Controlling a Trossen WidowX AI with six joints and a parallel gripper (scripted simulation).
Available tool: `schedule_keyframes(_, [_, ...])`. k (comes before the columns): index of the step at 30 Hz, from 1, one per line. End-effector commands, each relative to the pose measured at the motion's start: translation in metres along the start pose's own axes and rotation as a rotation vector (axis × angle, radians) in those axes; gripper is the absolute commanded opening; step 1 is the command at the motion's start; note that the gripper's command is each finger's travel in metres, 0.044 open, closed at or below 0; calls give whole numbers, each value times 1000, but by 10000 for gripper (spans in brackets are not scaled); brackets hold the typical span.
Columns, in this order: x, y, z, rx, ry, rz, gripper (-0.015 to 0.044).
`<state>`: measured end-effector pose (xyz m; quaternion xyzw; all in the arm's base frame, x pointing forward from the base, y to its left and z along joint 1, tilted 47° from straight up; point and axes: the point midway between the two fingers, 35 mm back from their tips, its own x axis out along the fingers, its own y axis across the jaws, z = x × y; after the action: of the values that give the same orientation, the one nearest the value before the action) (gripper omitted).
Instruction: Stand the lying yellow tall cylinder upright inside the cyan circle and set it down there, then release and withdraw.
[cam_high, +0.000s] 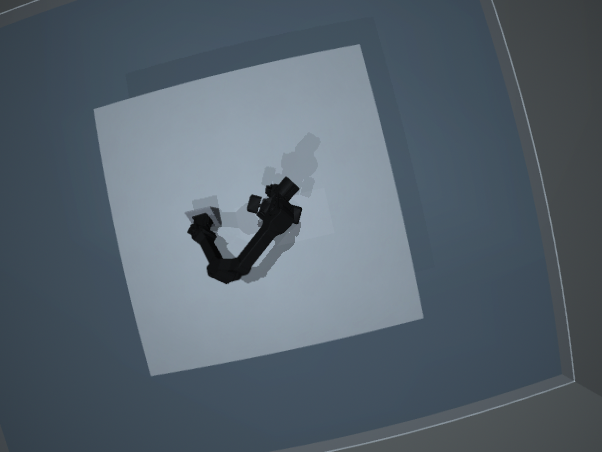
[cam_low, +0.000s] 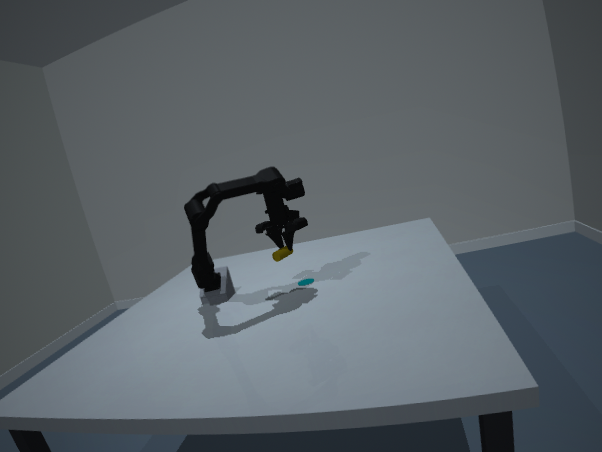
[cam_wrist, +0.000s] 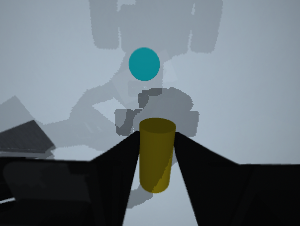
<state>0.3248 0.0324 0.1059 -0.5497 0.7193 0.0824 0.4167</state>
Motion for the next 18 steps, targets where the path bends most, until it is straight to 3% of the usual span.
schedule_keyframes(1, [-2,2,14,-9,-7,-2,105])
schedule_keyframes(18, [-2,18,68,-78,-2,-4,105])
